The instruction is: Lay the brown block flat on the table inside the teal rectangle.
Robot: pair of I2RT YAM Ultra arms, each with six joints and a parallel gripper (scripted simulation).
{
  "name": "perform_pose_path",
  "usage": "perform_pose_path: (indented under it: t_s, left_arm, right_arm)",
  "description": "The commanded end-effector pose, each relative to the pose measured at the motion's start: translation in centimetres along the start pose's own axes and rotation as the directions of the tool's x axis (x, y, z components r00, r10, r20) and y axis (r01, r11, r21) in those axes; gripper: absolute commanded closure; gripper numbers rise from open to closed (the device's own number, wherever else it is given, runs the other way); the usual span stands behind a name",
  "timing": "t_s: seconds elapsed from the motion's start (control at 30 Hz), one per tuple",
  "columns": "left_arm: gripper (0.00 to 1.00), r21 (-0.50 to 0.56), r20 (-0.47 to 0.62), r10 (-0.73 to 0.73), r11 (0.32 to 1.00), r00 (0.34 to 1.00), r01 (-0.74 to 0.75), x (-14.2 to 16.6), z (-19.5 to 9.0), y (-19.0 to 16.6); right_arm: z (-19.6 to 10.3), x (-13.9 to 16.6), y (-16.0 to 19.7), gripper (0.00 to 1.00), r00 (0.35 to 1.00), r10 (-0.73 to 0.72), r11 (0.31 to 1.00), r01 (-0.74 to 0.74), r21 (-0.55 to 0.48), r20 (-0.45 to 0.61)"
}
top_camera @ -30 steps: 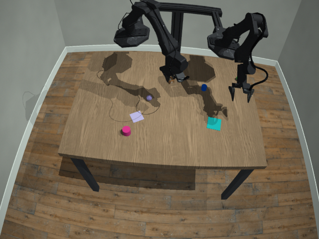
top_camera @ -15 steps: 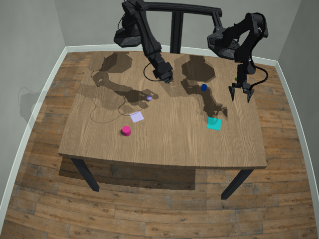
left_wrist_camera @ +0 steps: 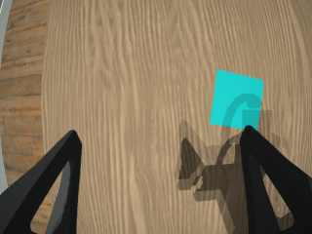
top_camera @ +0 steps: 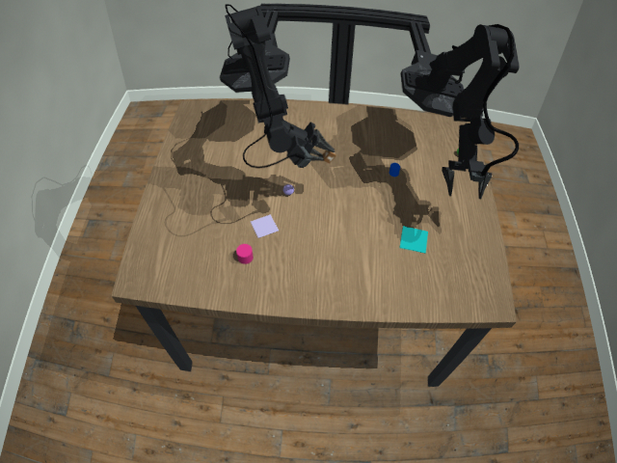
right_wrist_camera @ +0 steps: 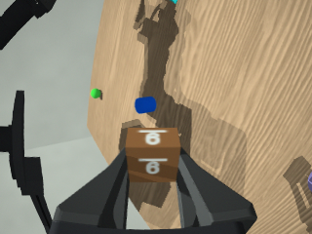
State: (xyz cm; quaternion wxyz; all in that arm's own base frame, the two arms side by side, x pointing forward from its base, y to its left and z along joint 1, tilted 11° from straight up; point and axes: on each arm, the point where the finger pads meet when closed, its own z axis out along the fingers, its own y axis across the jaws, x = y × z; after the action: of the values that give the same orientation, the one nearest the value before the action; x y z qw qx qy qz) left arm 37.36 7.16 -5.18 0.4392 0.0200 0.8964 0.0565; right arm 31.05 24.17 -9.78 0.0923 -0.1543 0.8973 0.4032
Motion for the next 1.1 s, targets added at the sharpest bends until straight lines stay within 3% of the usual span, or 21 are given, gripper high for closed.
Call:
perform_pose_path:
  t_s: [0.0,0.13,0.3,0.47,0.67,1.07]
  left_arm:
    - [0.0,0.001,0.026,0.007,1.0,1.0,-0.007,-1.1,0.0,0.1]
    - [0.0,0.001,0.026,0.007,1.0,1.0,-0.007,-1.1,0.0,0.1]
    - [0.0,0.001,0.026,0.007,1.0,1.0,-0.007,-1.1,0.0,0.1]
    - [0.0,0.001,0.026,0.007,1.0,1.0,-0.007,-1.1,0.0,0.1]
    - [0.0,0.001,0.026,0.007,1.0,1.0,-0.007,-1.1,0.0,0.1]
    - [0.0,0.001,0.026,0.007,1.0,1.0,-0.007,-1.1,0.0,0.1]
  right_arm:
    - [0.0,0.0,1.3,0.73,0.996,0.032,0.971,-0.012,-0.238,0.082]
    - [-0.4,-0.1,1.1,0.73,0.99,0.08,0.931,-0.032,-0.363,0.116]
    - [-0.4,-0.5,1.3,0.73,0.986,0.095,0.902,-0.027,-0.43,0.138]
    - [0.2,1.1,-0.2,0.73,0.968,0.241,0.853,-0.178,-0.491,0.067]
    - [1.0,2.4,-1.0,0.73,0.948,0.318,0.81,-0.264,-0.525,0.015]
    - [0.6,1.1,-0.9,0.73,0.967,0.217,0.826,-0.111,-0.552,0.132]
